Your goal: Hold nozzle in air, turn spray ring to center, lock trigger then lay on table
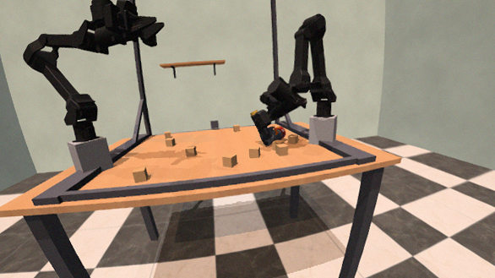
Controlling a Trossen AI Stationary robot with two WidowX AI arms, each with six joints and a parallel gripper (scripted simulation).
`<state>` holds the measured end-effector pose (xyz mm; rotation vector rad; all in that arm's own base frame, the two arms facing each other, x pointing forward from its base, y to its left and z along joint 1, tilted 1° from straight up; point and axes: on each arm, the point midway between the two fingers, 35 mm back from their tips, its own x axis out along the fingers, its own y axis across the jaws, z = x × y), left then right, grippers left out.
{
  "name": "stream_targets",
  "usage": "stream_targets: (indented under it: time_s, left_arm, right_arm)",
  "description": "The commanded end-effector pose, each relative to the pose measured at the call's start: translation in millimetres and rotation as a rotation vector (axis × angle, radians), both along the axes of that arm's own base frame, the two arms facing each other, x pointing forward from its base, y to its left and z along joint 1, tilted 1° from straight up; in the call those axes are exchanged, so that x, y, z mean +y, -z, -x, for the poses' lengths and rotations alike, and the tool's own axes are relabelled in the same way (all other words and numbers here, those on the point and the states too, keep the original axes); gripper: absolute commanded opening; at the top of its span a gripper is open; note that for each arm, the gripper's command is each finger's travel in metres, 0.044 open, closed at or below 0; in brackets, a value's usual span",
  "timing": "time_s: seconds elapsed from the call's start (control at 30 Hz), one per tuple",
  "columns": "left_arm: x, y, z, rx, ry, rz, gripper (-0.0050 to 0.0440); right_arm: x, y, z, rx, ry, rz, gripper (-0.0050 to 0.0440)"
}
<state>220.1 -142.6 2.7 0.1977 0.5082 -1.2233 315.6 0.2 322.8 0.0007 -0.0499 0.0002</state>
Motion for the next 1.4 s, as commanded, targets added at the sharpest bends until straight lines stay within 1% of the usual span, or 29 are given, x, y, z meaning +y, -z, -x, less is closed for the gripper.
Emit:
stream_targets:
  time_s: [0.0, 0.13, 0.23, 0.3, 0.5, 0.6, 0.7, 0.77, 1.17, 1.27, 1.3, 1.37]
  left_arm:
    - [-8, -4, -4, -0.013, 0.001, 0.01, 0.017]
    - [-6, -4, -4, -0.014, 0.002, 0.009, 0.017]
    - [-14, -5, -7, -0.016, 0.003, 0.01, 0.017]
    - [-10, -5, -5, -0.015, 0.003, 0.01, 0.017]
    - [-10, -5, -5, -0.015, 0.003, 0.01, 0.017]
    - [-18, -3, -8, -0.015, 0.004, 0.01, 0.017]
    - [-16, -3, -7, -0.015, 0.004, 0.01, 0.017]
    - [-22, -2, -10, -0.017, 0.003, 0.01, 0.017]
    - [-37, 3, -16, -0.023, 0.001, 0.004, 0.017]
    - [-34, 2, -15, -0.022, 0.002, 0.005, 0.017]
    - [-39, 4, -17, -0.023, 0.0, 0.004, 0.017]
    - [-39, 4, -17, -0.023, 0.001, 0.003, 0.017]
  right_arm:
    - [0, -6, 1, -0.015, 0.003, 0.002, 0.0171]
    - [0, -6, 1, -0.015, 0.003, 0.002, 0.0171]
    - [0, -6, 1, -0.015, 0.003, 0.002, 0.0171]
    - [0, -6, 1, -0.015, 0.003, 0.002, 0.0171]
    - [0, -6, 1, -0.015, 0.003, 0.002, 0.0171]
    - [0, -6, 1, -0.015, 0.003, 0.002, 0.0171]
    - [0, -6, 1, -0.015, 0.003, 0.002, 0.0171]
    - [0, -6, 1, -0.015, 0.003, 0.002, 0.0171]
    - [0, -6, 1, -0.015, 0.003, 0.002, 0.0171]
    - [0, -6, 1, -0.015, 0.003, 0.002, 0.0171]
    - [0, -6, 1, -0.015, 0.003, 0.002, 0.0171]
    - [0, -6, 1, -0.015, 0.003, 0.002, 0.0171]
